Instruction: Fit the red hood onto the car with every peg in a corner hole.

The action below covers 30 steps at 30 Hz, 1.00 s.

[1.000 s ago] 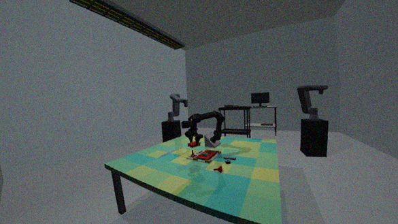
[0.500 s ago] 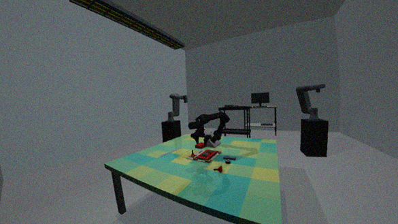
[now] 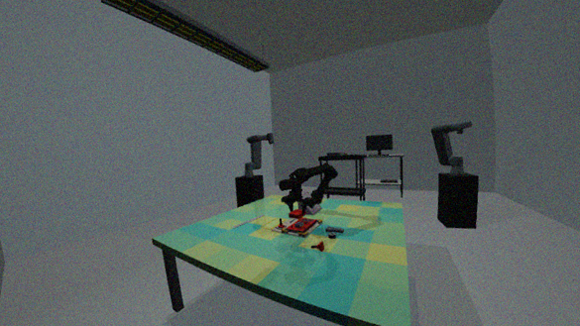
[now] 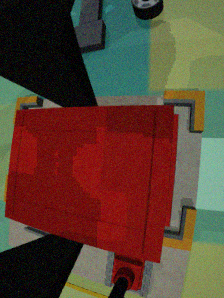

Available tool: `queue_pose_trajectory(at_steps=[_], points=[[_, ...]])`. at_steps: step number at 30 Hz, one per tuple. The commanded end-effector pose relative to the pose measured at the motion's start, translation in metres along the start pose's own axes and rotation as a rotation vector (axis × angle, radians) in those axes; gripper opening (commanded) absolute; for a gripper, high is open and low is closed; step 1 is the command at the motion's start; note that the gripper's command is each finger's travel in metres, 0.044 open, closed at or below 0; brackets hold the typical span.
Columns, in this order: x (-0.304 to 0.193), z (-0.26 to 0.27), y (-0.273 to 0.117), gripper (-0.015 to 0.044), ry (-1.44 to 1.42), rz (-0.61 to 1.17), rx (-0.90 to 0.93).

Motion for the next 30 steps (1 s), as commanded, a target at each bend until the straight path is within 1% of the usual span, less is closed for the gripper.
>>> queue_pose_trajectory(at_steps=[1, 9, 30], points=[[-0.001, 0.002, 0.012, 0.0000, 0.003, 0.002, 0.006], [-0.004, 0.004, 0.040, 0.0000, 0.003, 0.002, 0.008], [-0.004, 0.005, 0.041, 0.0000, 0.003, 0.002, 0.008]])
Point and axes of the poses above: the point midway between the two fingers, 35 mm back from their tips, its own y axis out along the fingers, its own z axis across the jaws, x = y × z, the point moved 2 cm from there along -y, back along the fingers, and after that the axes turned 3 degrees about -y, right-handed, at the moved point
